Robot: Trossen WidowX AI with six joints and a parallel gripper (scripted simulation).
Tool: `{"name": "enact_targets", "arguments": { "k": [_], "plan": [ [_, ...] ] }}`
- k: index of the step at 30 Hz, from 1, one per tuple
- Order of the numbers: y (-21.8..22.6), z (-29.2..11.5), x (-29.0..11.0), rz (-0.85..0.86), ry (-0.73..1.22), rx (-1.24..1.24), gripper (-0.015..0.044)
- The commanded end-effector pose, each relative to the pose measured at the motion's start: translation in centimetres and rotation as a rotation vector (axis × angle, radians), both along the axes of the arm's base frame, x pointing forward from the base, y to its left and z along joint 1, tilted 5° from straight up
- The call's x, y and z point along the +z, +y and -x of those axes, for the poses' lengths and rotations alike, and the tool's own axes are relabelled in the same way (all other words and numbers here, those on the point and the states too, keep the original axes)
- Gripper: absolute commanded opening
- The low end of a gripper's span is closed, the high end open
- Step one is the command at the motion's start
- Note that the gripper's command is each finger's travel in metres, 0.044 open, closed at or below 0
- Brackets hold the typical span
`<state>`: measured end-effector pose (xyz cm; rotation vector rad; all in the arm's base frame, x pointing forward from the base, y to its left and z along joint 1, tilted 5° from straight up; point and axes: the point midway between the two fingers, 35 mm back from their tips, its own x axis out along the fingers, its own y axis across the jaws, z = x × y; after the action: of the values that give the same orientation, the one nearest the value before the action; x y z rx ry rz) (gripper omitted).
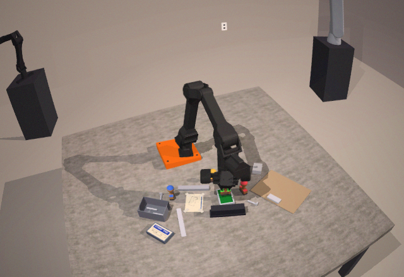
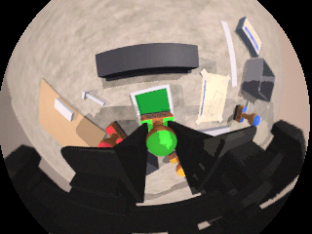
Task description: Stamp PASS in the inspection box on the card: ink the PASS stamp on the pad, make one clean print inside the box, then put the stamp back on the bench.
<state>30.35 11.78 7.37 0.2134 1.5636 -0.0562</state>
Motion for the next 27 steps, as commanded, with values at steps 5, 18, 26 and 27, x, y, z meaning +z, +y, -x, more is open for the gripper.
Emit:
{"name": "enact_targets", "arguments": {
  "k": [5,18,26,27],
  "plan": [
    [0.1,0.1,-0.7,-0.001,0.006,-0.003,0.0000],
    [0.1,0.2,-1.4,-0.001,0.006,0.001,0.0000],
    [0.1,0.2,-1.5,-0.001,0.005,0.002,0.0000],
    [0.1,0.2,-1.5,-0.001,0.005,0.003,0.0000]
  ]
}}
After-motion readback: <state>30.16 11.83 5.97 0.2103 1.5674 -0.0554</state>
